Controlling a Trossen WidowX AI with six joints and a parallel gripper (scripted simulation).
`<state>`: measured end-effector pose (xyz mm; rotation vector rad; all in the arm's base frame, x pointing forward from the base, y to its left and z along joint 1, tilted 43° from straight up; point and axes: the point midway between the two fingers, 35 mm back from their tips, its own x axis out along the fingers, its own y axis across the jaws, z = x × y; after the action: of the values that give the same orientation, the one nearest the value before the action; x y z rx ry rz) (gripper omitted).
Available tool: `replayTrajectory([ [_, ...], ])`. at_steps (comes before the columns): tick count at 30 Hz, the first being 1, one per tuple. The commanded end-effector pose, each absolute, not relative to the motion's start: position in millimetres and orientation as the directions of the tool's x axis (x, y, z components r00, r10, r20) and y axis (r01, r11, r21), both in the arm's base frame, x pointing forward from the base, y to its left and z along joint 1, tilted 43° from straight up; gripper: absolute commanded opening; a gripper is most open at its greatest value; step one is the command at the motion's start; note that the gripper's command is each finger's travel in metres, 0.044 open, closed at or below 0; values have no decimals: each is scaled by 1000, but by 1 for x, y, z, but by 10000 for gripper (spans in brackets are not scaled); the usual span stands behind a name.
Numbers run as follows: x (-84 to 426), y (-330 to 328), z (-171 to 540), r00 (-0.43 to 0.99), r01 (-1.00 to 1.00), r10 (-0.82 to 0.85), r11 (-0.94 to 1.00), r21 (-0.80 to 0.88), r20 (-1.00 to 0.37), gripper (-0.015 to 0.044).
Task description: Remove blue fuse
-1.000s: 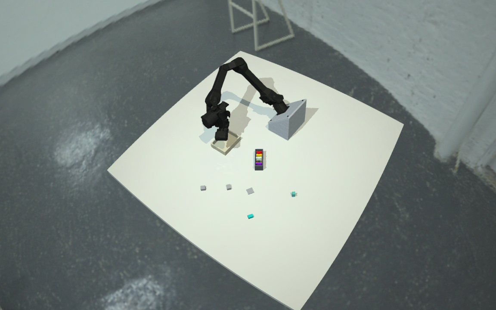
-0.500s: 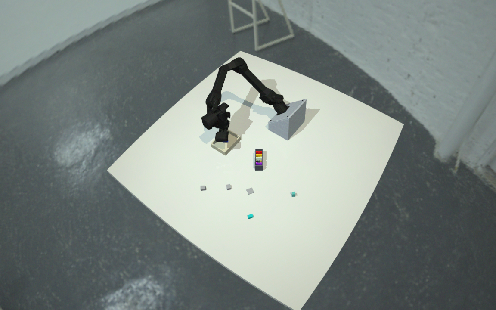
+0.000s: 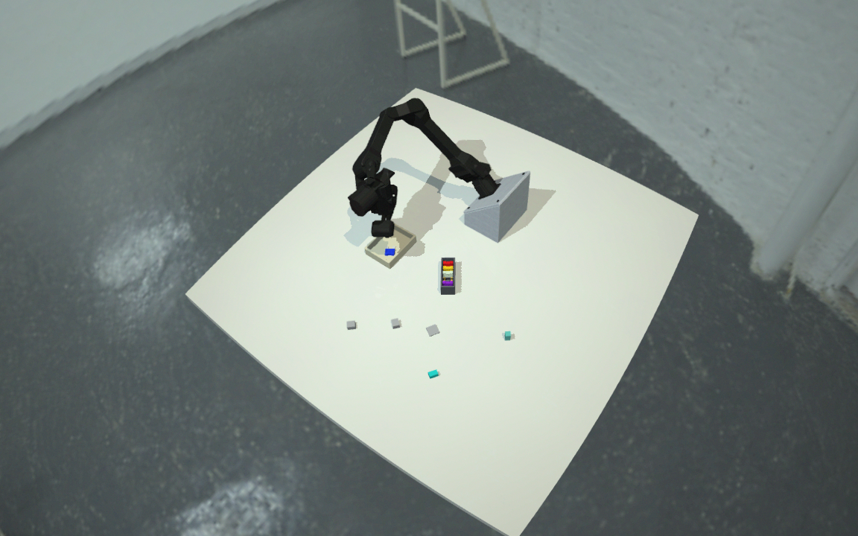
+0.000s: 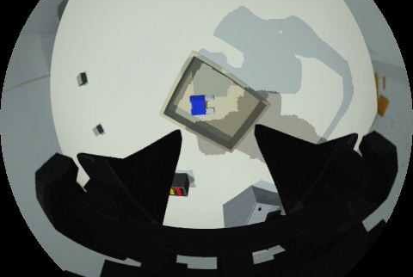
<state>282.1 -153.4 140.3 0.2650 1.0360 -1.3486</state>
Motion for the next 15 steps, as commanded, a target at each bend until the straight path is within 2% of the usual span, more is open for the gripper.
replayTrajectory([
  [1, 282, -153, 142, -124, 883, -671, 262, -390, -731, 330],
  [15, 282, -153, 141, -123, 881, -668, 266, -390, -734, 330],
])
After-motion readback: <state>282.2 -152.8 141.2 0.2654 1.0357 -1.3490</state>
